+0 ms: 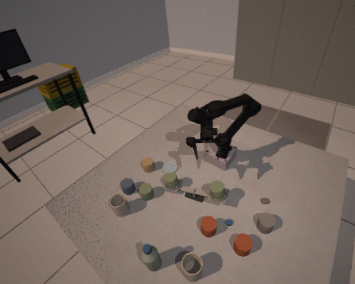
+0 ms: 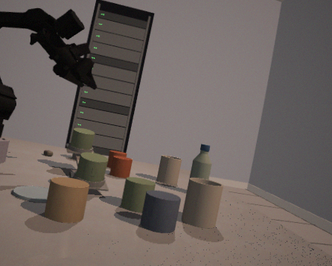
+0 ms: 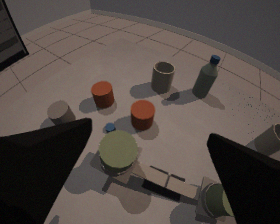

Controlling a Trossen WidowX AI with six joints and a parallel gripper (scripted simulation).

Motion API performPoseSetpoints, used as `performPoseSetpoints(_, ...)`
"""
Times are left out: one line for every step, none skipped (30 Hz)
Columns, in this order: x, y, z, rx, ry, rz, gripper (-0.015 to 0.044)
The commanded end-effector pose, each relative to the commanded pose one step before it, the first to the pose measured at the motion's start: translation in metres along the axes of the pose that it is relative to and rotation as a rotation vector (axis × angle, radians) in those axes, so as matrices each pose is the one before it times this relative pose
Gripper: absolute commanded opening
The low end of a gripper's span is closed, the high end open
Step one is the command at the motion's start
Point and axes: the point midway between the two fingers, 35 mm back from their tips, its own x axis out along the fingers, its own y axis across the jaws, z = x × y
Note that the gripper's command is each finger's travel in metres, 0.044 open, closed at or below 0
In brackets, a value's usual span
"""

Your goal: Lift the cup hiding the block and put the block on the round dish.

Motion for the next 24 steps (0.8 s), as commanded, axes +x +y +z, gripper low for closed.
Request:
performPoseSetpoints(-0.01606, -0.01479, -0.02642, 0.0443, 0.06422, -0.10636, 0.0440)
performPoseSetpoints(-0.00341, -0.00341, -0.00623, 0.0122, 0.01546, -0.02391, 0.0440)
performPoseSetpoints(-0.00329, -0.00315, -0.00624, 0.0125, 0.01553, -0.02299, 0.0440)
performPoseSetpoints(-0.00316, -0.00289, -0.00622, 0.0129, 0.01553, -0.02201, 0.0440)
performPoseSetpoints(-0.00316, -0.00273, -0.00643, 0.0137, 0.01611, -0.02185, 0.0440)
performPoseSetpoints(-0.00303, -0.00246, -0.00641, 0.0141, 0.01607, -0.02084, 0.0440)
performPoseSetpoints(-0.00290, -0.00218, -0.00636, 0.0145, 0.01599, -0.01982, 0.0440)
performPoseSetpoints(-0.00270, -0.00187, -0.00617, 0.0145, 0.01552, -0.01839, 0.0440)
performPoseSetpoints(-0.00195, -0.00125, -0.00461, 0.0111, 0.01161, -0.01322, 0.0440)
performPoseSetpoints(-0.00113, -0.00069, -0.00275, 0.0067, 0.00692, -0.00766, 0.0440)
performPoseSetpoints(-0.00037, -0.00022, -0.00091, 0.0023, 0.00230, -0.00251, 0.0440)
performPoseSetpoints(0.00000, 0.00000, 0.00000, 0.0000, 0.00000, 0.00000, 0.0440)
performPoseSetpoints(0.00000, 0.00000, 0.00000, 0.0000, 0.00000, 0.00000, 0.0440)
performPoseSetpoints(0.00000, 0.00000, 0.00000, 0.0000, 0.00000, 0.00000, 0.0440)
performPoseSetpoints(0.00009, -0.00043, 0.00014, 0.0053, 0.00219, 0.00047, 0.0440)
performPoseSetpoints(0.00027, -0.00130, 0.00044, 0.0160, 0.00661, 0.00135, 0.0440)
performPoseSetpoints(0.00049, -0.00217, 0.00076, 0.0266, 0.01108, 0.00199, 0.0440)
performPoseSetpoints(0.00065, -0.00260, 0.00098, 0.0318, 0.01340, 0.00195, 0.0440)
performPoseSetpoints(0.00071, -0.00260, 0.00107, 0.0316, 0.01349, 0.00148, 0.0440)
performPoseSetpoints(0.00077, -0.00259, 0.00116, 0.0315, 0.01356, 0.00099, 0.0440)
performPoseSetpoints(0.00083, -0.00257, 0.00125, 0.0314, 0.01362, 0.00051, 0.0440)
performPoseSetpoints(0.00090, -0.00256, 0.00133, 0.0312, 0.01365, 0.00001, 0.0440)
performPoseSetpoints(0.00096, -0.00253, 0.00142, 0.0311, 0.01367, -0.00048, 0.0440)
performPoseSetpoints(0.00103, -0.00250, 0.00152, 0.0310, 0.01367, -0.00098, 0.0440)
